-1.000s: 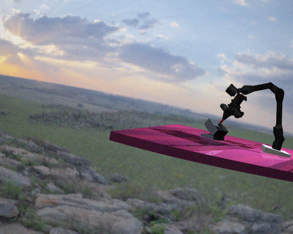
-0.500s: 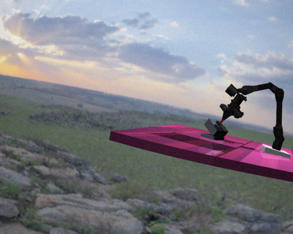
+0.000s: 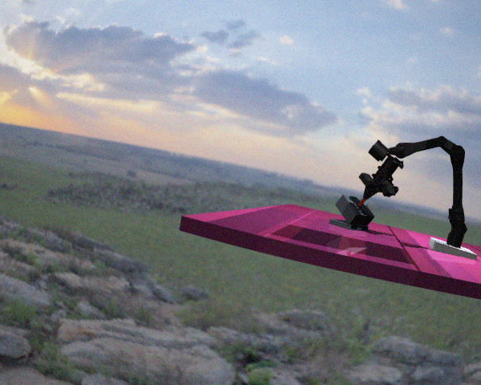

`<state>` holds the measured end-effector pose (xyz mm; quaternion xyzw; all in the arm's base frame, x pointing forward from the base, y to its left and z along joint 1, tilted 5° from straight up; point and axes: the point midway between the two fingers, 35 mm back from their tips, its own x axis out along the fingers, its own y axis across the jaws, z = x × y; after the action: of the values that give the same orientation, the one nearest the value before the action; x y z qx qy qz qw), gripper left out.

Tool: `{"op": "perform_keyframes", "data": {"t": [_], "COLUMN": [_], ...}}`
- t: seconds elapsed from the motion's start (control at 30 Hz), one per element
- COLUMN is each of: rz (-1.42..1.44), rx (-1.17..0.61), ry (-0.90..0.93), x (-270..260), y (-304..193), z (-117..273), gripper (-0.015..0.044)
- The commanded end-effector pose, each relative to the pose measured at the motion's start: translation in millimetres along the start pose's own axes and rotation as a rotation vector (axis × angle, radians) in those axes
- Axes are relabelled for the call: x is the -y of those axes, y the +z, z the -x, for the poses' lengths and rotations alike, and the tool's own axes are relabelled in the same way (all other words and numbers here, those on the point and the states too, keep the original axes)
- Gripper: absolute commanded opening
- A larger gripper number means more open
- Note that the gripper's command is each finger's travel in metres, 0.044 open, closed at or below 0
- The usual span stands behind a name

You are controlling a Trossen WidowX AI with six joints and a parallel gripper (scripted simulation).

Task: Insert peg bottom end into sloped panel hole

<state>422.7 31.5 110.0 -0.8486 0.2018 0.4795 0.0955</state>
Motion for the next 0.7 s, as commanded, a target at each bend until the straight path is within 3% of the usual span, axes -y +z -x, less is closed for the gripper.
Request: {"op": "perform_keyframes", "data": {"t": [0.0,0.67], "rz": [0.004,0.004], "rx": [0.001,0.0], "ry": [-0.003,-0.003], "x": [0.6,1.1], "y": [0.2,0.5], "z": [-2.8,-16.4], "gripper": [0.0,0.0]}}
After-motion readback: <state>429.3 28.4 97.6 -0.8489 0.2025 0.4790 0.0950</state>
